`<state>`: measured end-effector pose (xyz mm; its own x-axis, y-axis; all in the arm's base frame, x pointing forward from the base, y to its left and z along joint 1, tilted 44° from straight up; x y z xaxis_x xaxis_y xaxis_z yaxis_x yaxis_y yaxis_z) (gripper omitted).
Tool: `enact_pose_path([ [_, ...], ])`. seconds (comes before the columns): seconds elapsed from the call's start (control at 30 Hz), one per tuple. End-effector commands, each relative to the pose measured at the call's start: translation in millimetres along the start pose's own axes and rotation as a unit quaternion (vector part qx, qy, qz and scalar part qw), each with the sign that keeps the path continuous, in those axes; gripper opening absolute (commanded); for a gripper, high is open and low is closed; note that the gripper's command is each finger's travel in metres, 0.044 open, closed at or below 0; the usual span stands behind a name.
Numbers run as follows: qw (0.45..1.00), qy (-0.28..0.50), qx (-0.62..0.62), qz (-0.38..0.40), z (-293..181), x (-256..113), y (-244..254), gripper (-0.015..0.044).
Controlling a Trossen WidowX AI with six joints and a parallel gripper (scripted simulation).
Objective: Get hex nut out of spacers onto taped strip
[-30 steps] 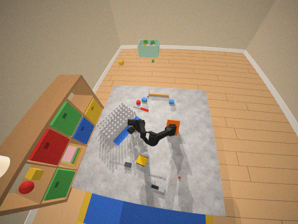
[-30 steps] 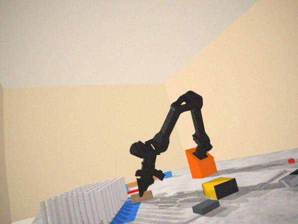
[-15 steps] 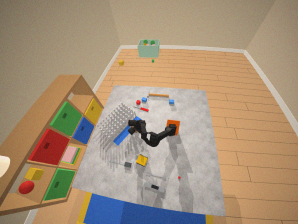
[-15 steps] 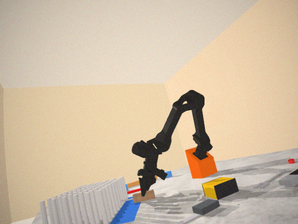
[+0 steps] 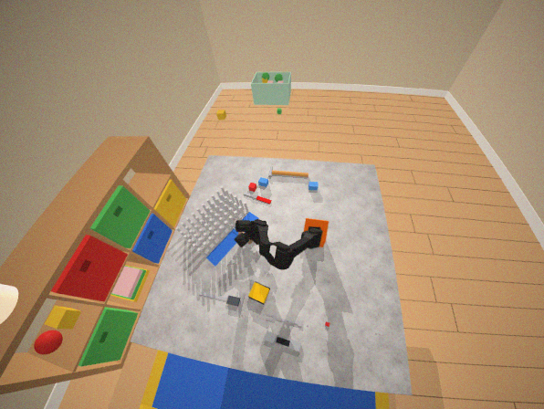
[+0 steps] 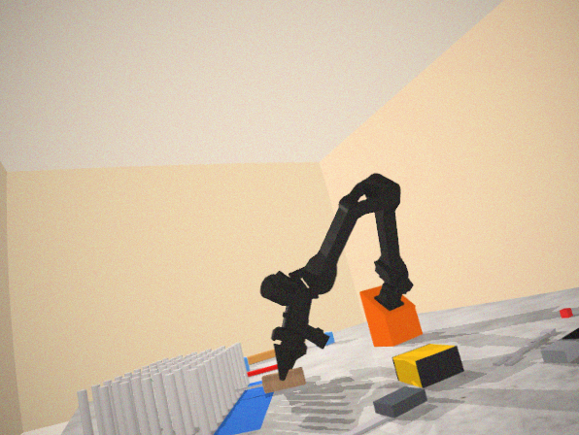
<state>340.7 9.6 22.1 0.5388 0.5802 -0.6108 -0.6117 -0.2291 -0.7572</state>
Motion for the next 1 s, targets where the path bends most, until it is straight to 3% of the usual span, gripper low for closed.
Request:
enact_pose_path([
  [0.0,1.0,0.001,0.002,-0.001,3,-2,0,0.0],
  [0.97,1.0,0.0,0.003,0.0,19,-9,4,0.0],
])
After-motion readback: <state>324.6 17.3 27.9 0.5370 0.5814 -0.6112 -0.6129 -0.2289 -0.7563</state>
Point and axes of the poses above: the point midway between the two fingers, 35 mm back from their tips, its own x axis out along the fingers, its own y axis across the jaws, z = x × y, the point moved 6 cm from there along -x, back along the fingers, and after that the axes turned 13 degrees about x, right-handed, at the moved point
